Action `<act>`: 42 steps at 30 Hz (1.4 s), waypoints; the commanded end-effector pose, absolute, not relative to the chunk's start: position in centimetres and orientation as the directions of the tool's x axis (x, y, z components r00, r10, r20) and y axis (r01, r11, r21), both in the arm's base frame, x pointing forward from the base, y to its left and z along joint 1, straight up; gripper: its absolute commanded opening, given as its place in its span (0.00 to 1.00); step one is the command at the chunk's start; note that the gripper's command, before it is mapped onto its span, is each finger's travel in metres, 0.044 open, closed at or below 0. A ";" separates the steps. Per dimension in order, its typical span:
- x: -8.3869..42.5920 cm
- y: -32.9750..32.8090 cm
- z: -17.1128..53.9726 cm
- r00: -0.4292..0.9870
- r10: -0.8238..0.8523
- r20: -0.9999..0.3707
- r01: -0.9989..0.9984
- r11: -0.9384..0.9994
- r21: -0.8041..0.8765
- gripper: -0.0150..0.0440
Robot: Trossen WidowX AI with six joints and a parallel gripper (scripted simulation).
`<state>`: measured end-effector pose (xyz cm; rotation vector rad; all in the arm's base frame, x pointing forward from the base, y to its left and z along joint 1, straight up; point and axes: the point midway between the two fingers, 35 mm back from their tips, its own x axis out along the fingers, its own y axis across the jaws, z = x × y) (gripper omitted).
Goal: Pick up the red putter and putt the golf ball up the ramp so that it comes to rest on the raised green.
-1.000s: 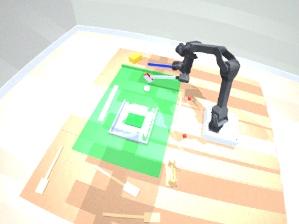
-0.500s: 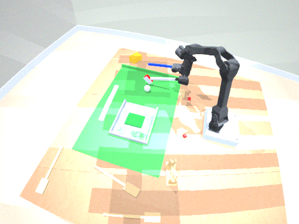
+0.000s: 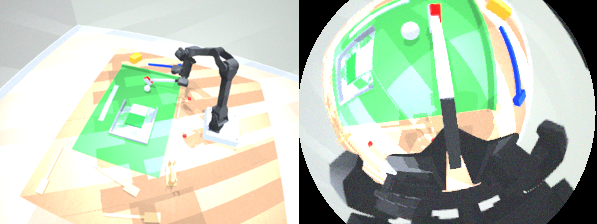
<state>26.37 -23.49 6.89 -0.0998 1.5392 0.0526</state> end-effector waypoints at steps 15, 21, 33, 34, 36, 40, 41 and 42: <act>26.6 -26.4 6.8 0.032 -0.030 -0.999 -0.090 0.995 -0.033 0.25; 26.6 -26.4 6.8 0.032 -0.030 -0.999 -0.090 0.995 -0.033 0.25; 26.0 -14.7 6.5 0.031 -0.019 -0.999 -0.090 0.996 -0.021 0.25; 25.6 -13.5 6.4 0.031 -0.018 -0.999 -0.090 0.996 -0.021 0.25; 25.3 -12.6 6.3 0.032 -0.017 -0.999 -0.091 0.996 -0.020 0.25; 25.3 -12.6 6.4 0.032 -0.017 -0.999 -0.091 0.996 -0.020 0.25; 25.4 -12.6 6.6 0.032 -0.017 -0.999 -0.091 0.996 -0.020 0.25; 25.4 -12.6 6.8 0.032 -0.017 -0.999 -0.091 0.996 -0.020 0.25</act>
